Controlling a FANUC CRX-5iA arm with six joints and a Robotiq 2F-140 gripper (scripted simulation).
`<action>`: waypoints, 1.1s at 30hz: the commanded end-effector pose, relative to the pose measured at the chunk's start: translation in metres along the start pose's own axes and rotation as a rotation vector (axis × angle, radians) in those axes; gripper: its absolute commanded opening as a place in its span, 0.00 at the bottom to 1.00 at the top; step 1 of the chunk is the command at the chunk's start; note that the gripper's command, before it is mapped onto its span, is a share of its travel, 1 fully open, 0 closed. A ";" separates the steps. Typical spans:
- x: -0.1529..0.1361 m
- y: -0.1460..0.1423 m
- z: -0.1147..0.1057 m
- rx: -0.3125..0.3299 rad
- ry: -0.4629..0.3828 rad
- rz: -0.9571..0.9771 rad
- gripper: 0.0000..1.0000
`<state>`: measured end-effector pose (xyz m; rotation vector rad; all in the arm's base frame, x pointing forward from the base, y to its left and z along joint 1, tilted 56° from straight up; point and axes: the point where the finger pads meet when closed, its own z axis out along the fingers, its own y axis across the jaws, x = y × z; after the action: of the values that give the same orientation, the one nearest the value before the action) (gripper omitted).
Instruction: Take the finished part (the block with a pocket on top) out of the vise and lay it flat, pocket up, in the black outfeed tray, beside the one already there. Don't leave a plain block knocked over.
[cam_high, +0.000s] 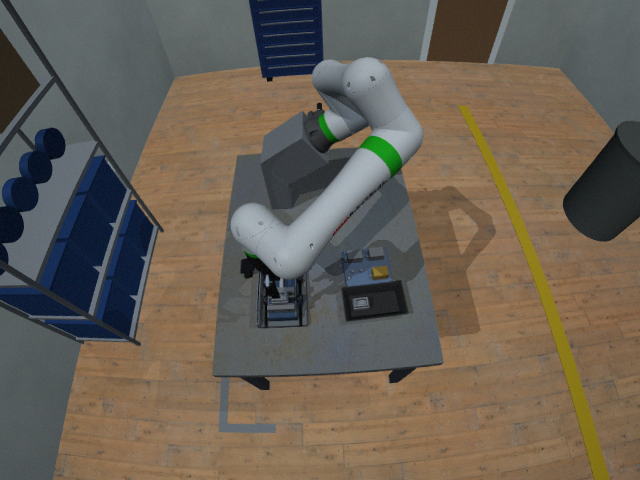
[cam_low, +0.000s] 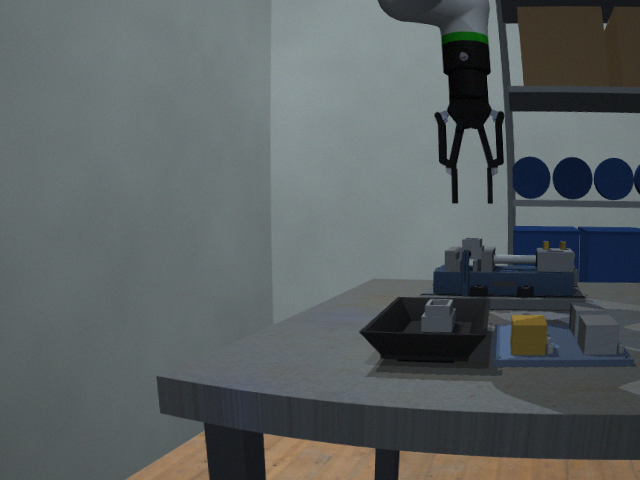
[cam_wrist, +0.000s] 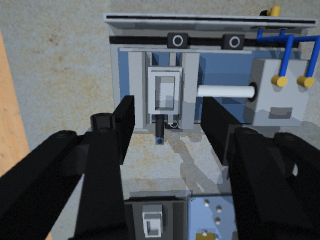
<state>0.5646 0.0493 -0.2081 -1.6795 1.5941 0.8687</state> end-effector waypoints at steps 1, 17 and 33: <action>0.000 -0.001 0.001 0.001 0.001 0.000 0.46; 0.000 -0.001 0.025 0.001 0.001 0.000 0.46; 0.001 -0.001 0.049 0.001 0.001 0.000 0.46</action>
<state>0.5636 0.0882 -0.2349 -1.6796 1.5940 0.8688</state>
